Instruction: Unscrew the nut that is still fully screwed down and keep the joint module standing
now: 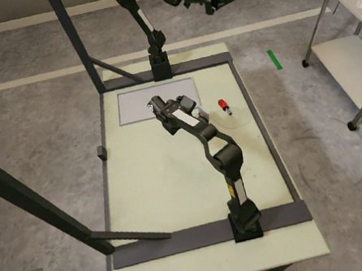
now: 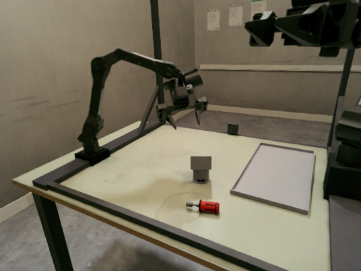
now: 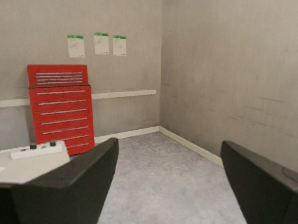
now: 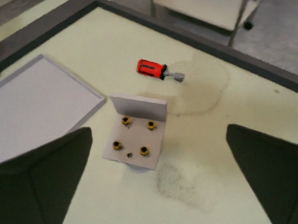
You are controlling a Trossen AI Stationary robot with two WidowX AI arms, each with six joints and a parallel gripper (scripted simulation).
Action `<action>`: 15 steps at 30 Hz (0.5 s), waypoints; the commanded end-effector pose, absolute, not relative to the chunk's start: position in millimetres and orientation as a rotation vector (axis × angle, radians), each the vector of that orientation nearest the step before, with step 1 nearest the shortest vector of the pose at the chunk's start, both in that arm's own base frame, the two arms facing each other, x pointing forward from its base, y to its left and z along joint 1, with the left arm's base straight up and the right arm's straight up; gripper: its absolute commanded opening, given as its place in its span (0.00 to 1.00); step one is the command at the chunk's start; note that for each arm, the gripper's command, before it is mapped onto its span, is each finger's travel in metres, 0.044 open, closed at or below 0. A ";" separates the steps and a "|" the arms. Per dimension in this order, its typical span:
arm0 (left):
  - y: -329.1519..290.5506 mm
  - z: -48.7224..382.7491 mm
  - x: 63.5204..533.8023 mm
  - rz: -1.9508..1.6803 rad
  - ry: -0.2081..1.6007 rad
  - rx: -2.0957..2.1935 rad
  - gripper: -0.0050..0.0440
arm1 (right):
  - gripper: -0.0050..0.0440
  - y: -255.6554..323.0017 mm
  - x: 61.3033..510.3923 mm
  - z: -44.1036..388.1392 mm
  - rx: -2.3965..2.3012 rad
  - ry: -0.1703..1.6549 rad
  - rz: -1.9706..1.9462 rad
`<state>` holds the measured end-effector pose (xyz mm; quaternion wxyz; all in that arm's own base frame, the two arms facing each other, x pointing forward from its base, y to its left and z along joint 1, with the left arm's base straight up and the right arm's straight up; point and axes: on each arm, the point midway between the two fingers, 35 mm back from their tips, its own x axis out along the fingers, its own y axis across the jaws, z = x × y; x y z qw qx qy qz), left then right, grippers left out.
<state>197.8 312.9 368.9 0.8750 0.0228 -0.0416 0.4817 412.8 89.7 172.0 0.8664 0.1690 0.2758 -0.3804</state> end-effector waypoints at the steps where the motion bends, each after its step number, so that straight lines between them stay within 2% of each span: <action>1: 309.0 380.4 196.7 1.003 -0.113 0.062 0.71 | 0.92 83.2 408.2 195.9 0.414 0.573 -0.700; 15: 309.0 380.4 196.7 1.003 -0.113 0.062 0.71 | 0.92 82.5 398.9 216.1 0.421 0.564 -0.497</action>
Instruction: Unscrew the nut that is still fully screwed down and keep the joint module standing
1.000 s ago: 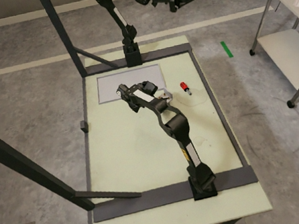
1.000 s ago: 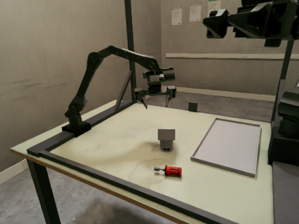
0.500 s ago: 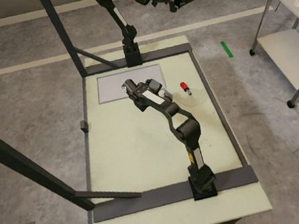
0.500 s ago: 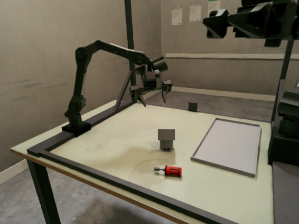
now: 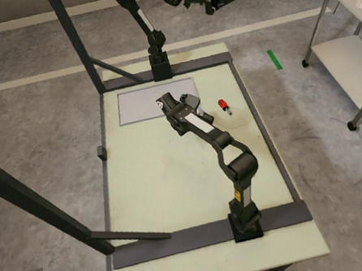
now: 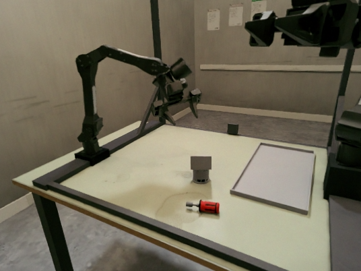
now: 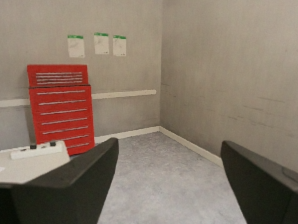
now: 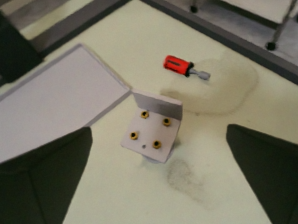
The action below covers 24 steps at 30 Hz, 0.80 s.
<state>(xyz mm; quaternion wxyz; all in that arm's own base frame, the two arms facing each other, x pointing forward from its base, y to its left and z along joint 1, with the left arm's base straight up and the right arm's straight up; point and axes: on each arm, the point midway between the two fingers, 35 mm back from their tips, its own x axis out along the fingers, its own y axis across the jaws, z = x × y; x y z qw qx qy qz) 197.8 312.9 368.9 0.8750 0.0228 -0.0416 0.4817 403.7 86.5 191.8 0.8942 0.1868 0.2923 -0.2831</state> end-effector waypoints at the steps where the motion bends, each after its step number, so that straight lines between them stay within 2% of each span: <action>1: 309.0 380.4 196.7 1.003 -0.113 0.062 0.71 | 0.92 82.4 397.9 218.4 0.422 0.562 -0.475; 24: 309.0 380.4 196.7 1.003 -0.113 0.062 0.71 | 0.92 83.3 376.4 256.8 0.359 0.441 -0.150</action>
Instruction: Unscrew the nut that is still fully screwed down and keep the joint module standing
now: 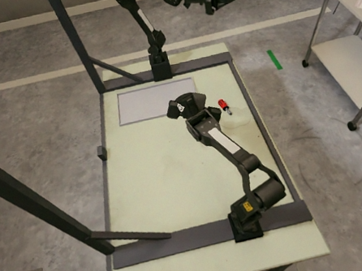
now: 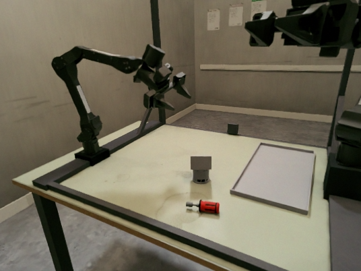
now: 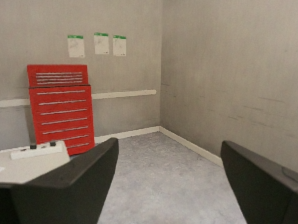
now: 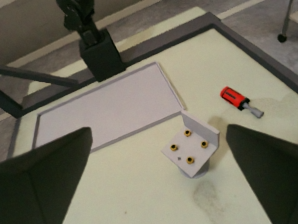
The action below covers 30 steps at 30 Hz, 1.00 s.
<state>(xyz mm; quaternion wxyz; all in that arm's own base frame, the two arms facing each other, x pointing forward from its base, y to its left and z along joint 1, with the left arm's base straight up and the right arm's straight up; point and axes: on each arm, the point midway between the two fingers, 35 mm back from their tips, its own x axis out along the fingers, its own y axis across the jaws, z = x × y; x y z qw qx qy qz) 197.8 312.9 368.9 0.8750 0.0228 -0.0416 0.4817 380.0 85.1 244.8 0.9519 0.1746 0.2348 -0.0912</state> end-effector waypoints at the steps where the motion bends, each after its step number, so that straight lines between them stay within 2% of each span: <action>1: 309.0 380.4 196.7 1.003 -0.113 0.062 0.71 | 0.92 83.3 376.4 256.8 0.359 0.441 -0.150; 13: 309.0 380.4 196.7 1.003 -0.113 0.062 0.71 | 0.92 84.3 345.7 293.2 0.217 0.227 0.097; 18: 309.0 380.4 196.7 1.003 -0.113 0.062 0.71 | 0.92 84.3 345.7 293.2 0.217 0.227 0.097; 30: 309.0 380.4 196.7 1.003 -0.113 0.062 0.71 | 0.92 85.5 301.4 325.7 0.004 -0.062 0.278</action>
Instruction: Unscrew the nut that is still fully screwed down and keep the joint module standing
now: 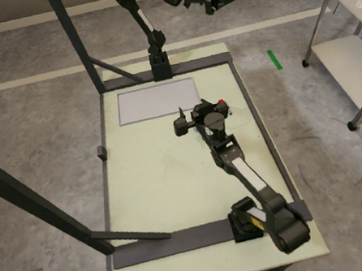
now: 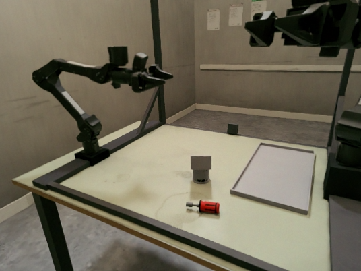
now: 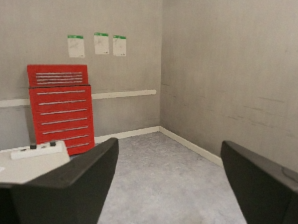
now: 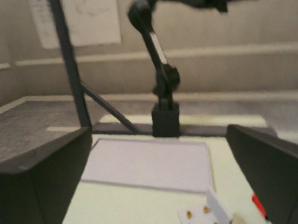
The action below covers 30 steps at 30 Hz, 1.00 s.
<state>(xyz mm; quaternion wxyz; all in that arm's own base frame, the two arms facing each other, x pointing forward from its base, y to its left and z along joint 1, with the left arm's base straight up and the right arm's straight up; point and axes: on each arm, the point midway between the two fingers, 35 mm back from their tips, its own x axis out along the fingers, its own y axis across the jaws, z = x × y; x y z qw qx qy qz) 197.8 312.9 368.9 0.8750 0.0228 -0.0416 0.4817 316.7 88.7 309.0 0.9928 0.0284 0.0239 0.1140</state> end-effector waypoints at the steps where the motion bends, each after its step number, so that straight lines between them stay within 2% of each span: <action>1: 309.0 380.4 196.7 1.003 -0.113 0.062 0.71 | 0.92 85.5 301.5 325.7 0.004 -0.062 0.278; 30: 309.0 380.4 196.7 1.003 -0.113 0.062 0.71 | 0.92 86.2 302.4 329.6 0.009 -0.066 0.277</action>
